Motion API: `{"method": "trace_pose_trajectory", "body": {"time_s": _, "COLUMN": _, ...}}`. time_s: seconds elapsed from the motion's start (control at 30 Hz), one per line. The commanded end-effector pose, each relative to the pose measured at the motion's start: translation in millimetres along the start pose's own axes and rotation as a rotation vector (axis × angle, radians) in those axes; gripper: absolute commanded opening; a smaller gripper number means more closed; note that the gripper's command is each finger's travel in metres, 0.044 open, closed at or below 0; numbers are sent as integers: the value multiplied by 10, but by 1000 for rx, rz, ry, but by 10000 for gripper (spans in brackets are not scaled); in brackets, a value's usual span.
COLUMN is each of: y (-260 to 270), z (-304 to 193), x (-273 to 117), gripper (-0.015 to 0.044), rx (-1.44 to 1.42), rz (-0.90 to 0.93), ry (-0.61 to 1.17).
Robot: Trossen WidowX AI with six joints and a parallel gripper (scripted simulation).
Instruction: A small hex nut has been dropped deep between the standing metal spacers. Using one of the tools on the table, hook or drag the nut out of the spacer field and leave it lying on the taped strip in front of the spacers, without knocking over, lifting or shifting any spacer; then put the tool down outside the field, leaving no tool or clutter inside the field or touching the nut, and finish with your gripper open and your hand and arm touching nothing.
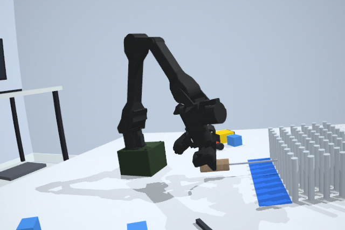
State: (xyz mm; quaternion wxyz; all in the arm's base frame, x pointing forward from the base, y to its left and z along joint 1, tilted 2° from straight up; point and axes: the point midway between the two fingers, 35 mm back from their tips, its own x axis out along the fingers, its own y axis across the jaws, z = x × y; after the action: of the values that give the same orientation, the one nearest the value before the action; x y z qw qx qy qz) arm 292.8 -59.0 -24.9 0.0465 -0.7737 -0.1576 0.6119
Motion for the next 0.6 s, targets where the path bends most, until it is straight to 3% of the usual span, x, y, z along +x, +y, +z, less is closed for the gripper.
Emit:
{"method": "trace_pose_trajectory", "body": {"time_s": 0.0, "y": 7, "z": -67, "x": -5, "gripper": 0, "rx": -2, "rz": 2, "ry": 10}}
{"method": "trace_pose_trajectory", "body": {"time_s": 0.57, "y": 8, "z": -185, "x": 27, "gripper": 0, "rx": -2, "rz": 2, "ry": 11}}
